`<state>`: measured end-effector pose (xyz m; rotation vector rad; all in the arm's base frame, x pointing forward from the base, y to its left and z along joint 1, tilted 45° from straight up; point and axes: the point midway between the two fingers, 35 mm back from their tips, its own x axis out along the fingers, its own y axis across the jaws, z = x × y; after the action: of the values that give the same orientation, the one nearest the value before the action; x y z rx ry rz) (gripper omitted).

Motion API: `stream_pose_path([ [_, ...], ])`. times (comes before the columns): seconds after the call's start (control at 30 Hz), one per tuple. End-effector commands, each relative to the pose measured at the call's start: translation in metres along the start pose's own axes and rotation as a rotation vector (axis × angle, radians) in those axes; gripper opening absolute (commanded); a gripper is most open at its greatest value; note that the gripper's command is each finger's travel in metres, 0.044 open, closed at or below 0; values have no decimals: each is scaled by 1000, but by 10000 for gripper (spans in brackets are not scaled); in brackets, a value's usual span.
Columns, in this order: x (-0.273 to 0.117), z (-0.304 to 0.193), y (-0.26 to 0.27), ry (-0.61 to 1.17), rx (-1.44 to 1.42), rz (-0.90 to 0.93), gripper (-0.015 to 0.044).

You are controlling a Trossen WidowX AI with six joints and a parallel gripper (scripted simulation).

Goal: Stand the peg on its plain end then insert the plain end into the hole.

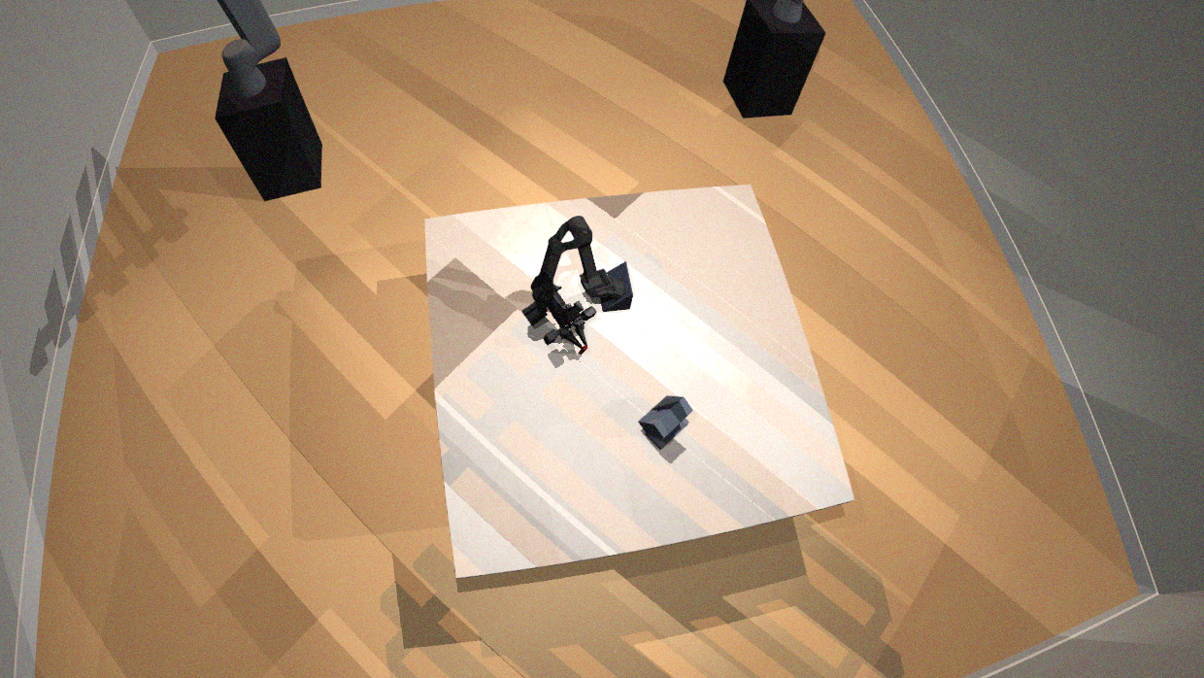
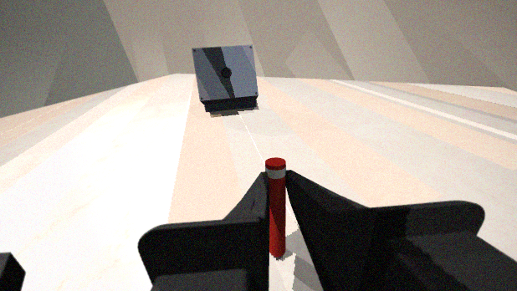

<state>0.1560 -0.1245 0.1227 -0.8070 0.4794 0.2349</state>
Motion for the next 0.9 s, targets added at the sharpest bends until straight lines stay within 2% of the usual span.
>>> stream_pose_path([
  [0.0,0,-2,0,0,-1,0,50],
  [0.87,-3,-6,1,-6,-2,3,50],
])
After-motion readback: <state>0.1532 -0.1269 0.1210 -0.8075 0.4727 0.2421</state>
